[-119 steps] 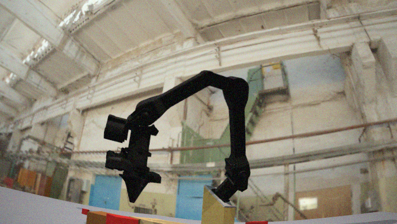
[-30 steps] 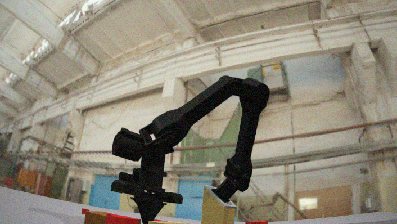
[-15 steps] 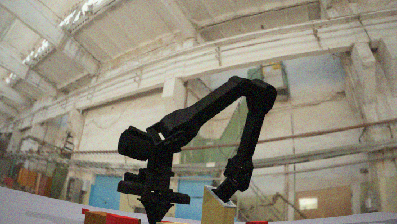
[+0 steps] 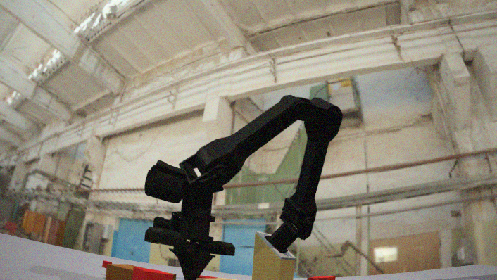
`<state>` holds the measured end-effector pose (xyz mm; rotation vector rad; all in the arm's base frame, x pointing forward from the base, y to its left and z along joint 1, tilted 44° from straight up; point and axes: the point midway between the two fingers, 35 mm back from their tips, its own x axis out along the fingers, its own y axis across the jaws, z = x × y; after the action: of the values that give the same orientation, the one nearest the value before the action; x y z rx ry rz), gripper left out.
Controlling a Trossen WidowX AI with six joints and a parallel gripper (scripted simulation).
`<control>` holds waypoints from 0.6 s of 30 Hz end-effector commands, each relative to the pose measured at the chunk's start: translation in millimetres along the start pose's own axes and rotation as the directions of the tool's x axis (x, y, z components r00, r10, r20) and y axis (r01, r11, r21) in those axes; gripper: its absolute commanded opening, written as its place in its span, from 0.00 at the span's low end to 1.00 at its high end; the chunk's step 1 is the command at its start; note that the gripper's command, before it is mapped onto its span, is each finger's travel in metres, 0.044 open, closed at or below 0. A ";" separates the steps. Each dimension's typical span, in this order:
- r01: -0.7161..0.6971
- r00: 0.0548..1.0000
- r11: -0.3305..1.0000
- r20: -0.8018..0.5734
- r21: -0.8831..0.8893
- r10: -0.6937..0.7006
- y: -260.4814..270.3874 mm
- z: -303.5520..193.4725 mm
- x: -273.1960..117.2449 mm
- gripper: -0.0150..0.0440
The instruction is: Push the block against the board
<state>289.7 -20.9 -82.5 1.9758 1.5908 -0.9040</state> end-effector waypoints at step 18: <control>0.003 1.000 1.000 -0.002 -0.001 -0.003 3.4 36.8 1.9 0.25</control>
<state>286.3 -41.4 -103.0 1.9768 1.5921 -0.9003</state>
